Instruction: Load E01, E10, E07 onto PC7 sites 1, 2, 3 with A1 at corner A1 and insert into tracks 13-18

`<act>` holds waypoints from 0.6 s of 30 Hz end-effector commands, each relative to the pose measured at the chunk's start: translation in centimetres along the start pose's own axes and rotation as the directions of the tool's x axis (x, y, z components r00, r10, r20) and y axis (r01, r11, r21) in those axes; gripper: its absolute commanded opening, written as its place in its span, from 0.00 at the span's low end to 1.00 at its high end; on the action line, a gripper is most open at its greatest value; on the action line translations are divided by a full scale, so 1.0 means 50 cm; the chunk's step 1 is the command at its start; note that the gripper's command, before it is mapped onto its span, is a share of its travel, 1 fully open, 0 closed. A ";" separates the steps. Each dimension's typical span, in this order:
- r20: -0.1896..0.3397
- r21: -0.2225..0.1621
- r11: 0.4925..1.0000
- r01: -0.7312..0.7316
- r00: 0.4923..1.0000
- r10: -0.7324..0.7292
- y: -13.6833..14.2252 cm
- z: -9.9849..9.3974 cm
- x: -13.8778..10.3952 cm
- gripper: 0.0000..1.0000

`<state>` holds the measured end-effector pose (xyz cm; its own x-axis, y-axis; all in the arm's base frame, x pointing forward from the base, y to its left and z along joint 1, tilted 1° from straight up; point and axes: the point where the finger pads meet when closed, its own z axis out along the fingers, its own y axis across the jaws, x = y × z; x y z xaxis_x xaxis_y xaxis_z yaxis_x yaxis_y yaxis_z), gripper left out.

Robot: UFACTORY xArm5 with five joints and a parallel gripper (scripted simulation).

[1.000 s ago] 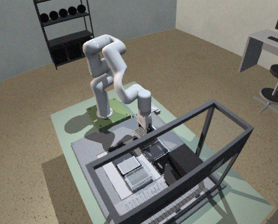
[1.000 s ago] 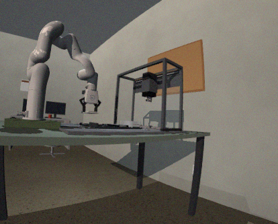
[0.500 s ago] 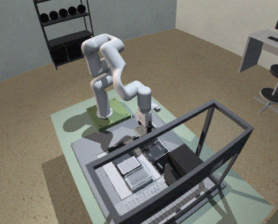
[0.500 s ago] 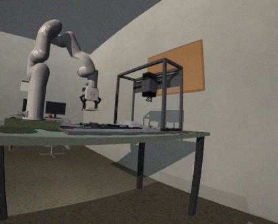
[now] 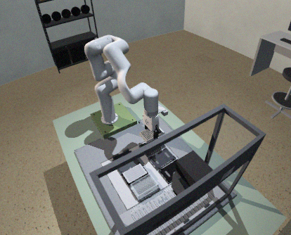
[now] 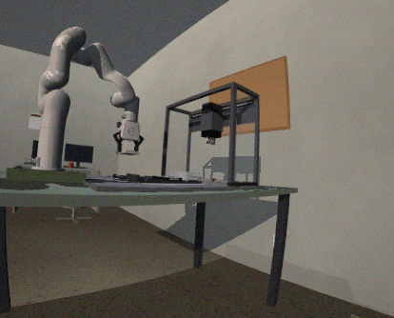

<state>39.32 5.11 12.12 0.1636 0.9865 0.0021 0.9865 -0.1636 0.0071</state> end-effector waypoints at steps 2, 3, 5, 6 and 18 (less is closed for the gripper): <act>-0.019 0.002 1.000 -0.007 1.000 0.007 0.004 -0.003 -0.019 0.00; -0.019 0.002 1.000 -0.007 1.000 0.007 0.005 -0.002 -0.029 0.00; -0.019 0.002 1.000 -0.007 1.000 0.007 0.006 -0.002 -0.049 0.00; -0.019 0.002 1.000 -0.007 1.000 0.007 0.007 -0.002 -0.059 0.00; -0.018 0.002 1.000 -0.007 1.000 0.007 0.014 0.001 -0.159 0.00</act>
<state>38.72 -1.02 11.98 0.1721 0.9851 0.0008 0.9851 -0.1721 0.0053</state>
